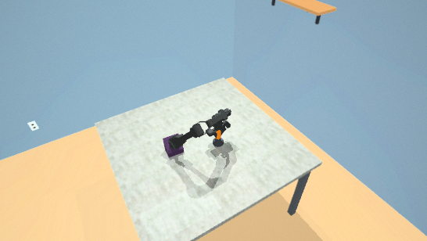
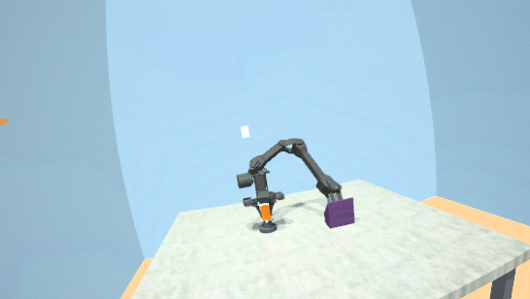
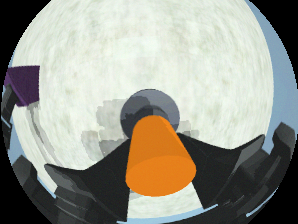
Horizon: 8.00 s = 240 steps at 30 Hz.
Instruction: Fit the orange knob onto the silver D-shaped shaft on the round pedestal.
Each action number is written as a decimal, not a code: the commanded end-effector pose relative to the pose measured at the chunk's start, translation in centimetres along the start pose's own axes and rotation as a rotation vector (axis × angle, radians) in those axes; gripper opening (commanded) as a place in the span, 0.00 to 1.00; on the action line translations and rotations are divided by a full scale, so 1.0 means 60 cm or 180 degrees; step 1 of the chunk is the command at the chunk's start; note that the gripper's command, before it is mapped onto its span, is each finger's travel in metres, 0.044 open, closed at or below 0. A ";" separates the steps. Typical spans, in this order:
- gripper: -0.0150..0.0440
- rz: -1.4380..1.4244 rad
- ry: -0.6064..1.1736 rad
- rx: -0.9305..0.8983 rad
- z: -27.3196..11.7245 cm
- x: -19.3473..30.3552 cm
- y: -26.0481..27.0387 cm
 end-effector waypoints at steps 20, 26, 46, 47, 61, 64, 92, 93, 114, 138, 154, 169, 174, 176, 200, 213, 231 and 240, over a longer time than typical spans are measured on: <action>0.25 -0.0665 0.0001 0.0002 0.000 0.001 -0.002; 0.25 -0.0665 0.0001 0.0002 0.003 0.000 0.000; 0.25 -0.0665 0.0001 0.0002 -0.003 -0.002 -0.001; 0.25 -0.0665 0.0000 0.0002 -0.004 -0.001 -0.001; 0.25 -0.1332 0.0001 0.0002 0.000 -0.001 -0.001; 0.25 -0.1332 0.0001 0.0002 0.002 0.000 -0.002; 0.25 -0.1360 0.0001 0.0002 -0.005 0.000 -0.002; 0.25 -0.1412 0.0001 0.0002 -0.005 0.000 -0.002; 0.25 -0.1998 0.0001 0.0001 0.002 0.000 -0.002; 0.25 -0.1999 0.0001 0.0001 -0.003 -0.002 -0.001; 0.25 -0.2665 0.0001 0.0001 0.001 -0.002 -0.002; 0.25 -0.2665 0.0001 0.0001 0.002 -0.001 -0.003; 0.25 -0.2665 0.0001 0.0001 0.003 -0.001 -0.002; 0.25 -0.2665 0.0001 0.0001 0.003 -0.001 -0.002; 0.25 -0.3332 0.0002 0.0001 0.002 -0.002 -0.003; 0.25 -0.3332 0.0002 0.0001 0.002 -0.001 -0.002; 0.25 -0.3728 0.0001 0.0001 -0.005 -0.002 -0.003; 0.25 -0.3998 0.0001 0.0001 0.001 -0.003 -0.003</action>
Point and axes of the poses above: the point midway between the two fingers, 35 mm back from their tips, its own z axis out along the fingers, its own y axis across the jaws, x = y × z, the point moved 10 cm from there along -z, back along the fingers, and after that the axes turned 1 degree about -z, right-handed, at the moved point
